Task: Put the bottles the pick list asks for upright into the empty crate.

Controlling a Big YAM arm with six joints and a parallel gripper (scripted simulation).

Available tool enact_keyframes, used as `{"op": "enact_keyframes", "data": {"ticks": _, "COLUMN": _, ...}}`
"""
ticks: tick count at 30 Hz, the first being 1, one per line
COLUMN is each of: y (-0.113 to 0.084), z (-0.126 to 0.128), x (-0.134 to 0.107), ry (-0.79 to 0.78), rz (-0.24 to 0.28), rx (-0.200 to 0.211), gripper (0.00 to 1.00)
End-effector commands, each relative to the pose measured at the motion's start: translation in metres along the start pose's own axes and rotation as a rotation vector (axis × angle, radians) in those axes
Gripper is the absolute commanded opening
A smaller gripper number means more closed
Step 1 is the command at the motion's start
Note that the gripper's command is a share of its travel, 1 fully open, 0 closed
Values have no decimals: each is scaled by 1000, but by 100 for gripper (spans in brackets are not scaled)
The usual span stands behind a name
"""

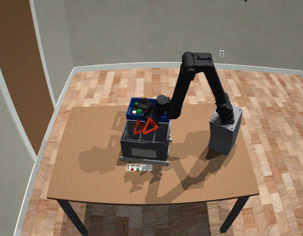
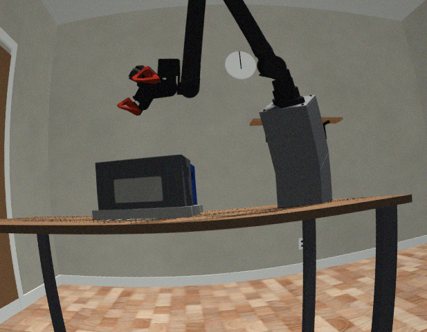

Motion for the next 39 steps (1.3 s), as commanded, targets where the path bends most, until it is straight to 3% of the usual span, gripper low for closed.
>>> {"op": "enact_keyframes", "data": {"ticks": 1, "y": 0, "z": 1, "x": 3, "ry": -6, "rz": -4, "rx": 1, "gripper": 100}}
{"op": "enact_keyframes", "data": {"ticks": 17, "y": 0, "z": 1, "x": 3, "ry": -6, "rz": -4, "rx": 1, "gripper": 100}}
{"op": "enact_keyframes", "data": {"ticks": 18, "y": 0, "z": 0, "x": 0, "ry": 0, "rz": 0, "rx": 0, "gripper": 61}}
{"op": "enact_keyframes", "data": {"ticks": 39, "y": 0, "z": 0, "x": 0, "ry": 0, "rz": 0, "rx": 0, "gripper": 61}}
Point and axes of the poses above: the point where the finger pads meet when closed, its own y axis out along the fingers, its own z axis across the jaws, x = y × z, the point moved 5 cm from there along -y, back along the fingers, and after that the axes turned 11 degrees about -y, right-handed, at the moved point
